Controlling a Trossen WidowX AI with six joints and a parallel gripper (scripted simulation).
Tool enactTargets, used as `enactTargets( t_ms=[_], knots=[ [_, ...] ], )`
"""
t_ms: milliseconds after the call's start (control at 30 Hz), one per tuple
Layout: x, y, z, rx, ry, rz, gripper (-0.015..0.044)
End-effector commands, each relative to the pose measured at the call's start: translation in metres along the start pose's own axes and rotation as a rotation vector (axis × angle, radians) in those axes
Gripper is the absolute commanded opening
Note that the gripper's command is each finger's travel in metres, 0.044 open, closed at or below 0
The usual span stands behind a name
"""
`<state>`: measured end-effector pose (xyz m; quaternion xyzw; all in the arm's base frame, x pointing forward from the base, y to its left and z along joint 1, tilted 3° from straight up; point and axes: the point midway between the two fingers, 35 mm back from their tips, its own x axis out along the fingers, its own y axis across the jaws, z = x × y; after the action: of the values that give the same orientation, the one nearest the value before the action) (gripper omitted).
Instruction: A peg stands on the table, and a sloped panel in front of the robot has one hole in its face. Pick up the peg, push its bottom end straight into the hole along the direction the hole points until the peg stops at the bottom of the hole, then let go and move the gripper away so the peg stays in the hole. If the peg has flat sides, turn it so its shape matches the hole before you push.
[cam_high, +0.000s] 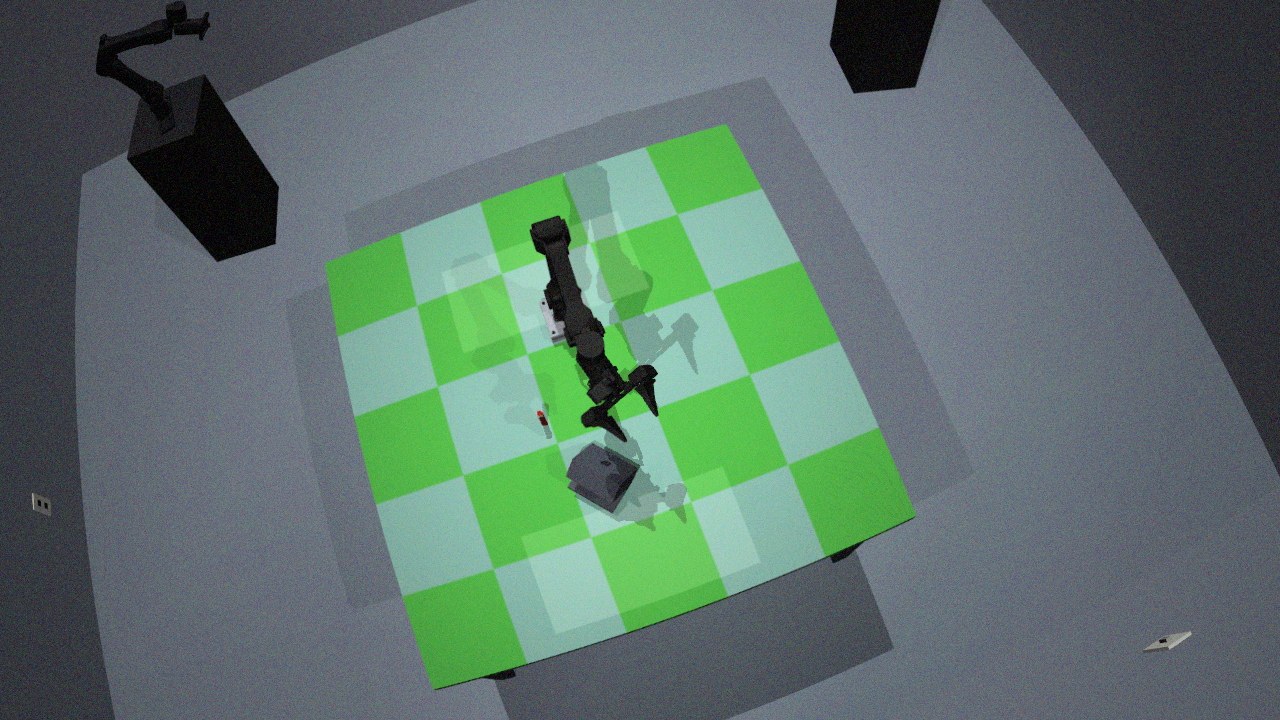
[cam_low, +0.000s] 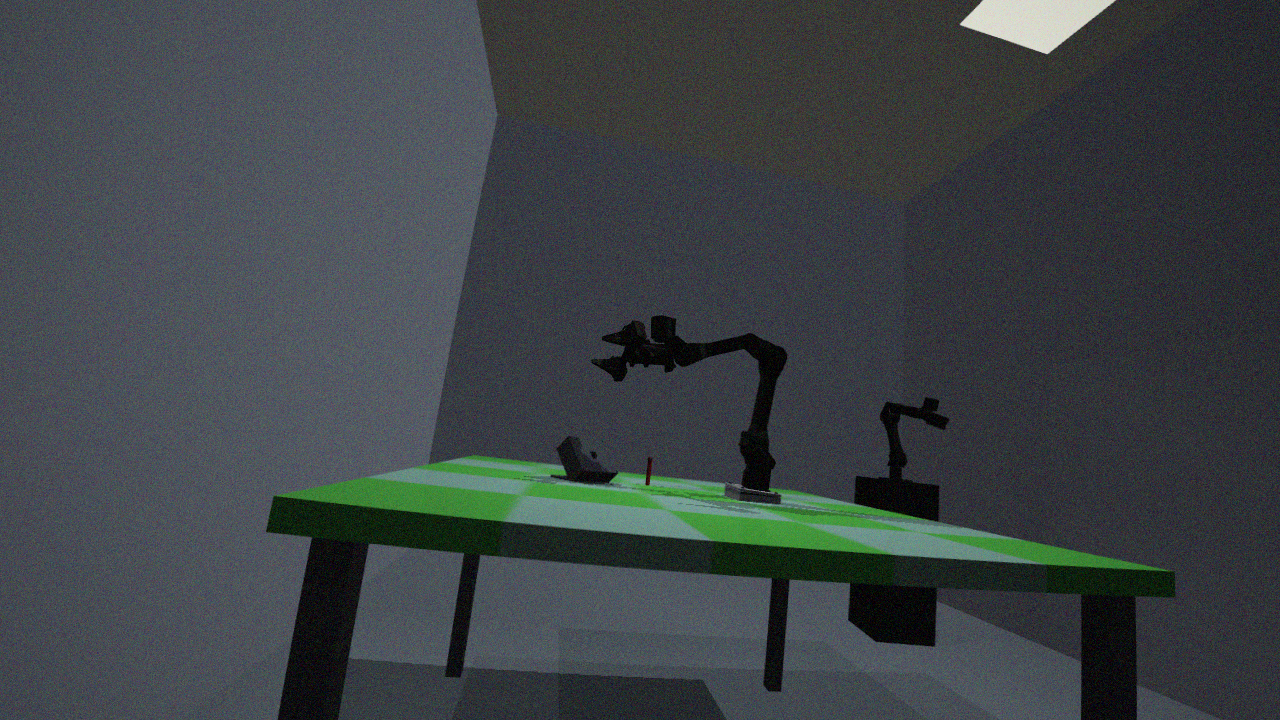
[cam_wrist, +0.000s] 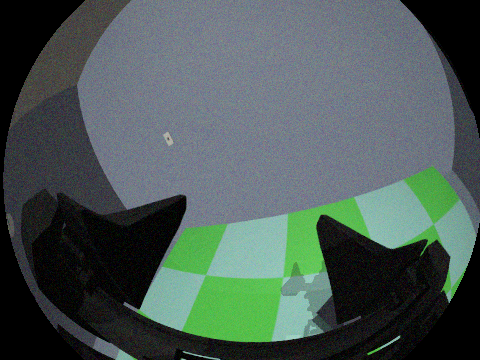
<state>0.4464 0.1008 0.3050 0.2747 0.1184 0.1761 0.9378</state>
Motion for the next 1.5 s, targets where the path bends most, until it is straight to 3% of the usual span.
enactTargets(
  t_ms=[0, 767, 1467],
  knots=[
    [0.001, -0.015, -0.005, -0.068, 0.03, -0.051, 0.044],
    [-0.015, -0.105, -0.032, -0.512, 0.318, -0.286, 0.044],
    [-0.054, -0.172, -0.062, -0.862, 0.697, -0.337, 0.044]
  ],
)
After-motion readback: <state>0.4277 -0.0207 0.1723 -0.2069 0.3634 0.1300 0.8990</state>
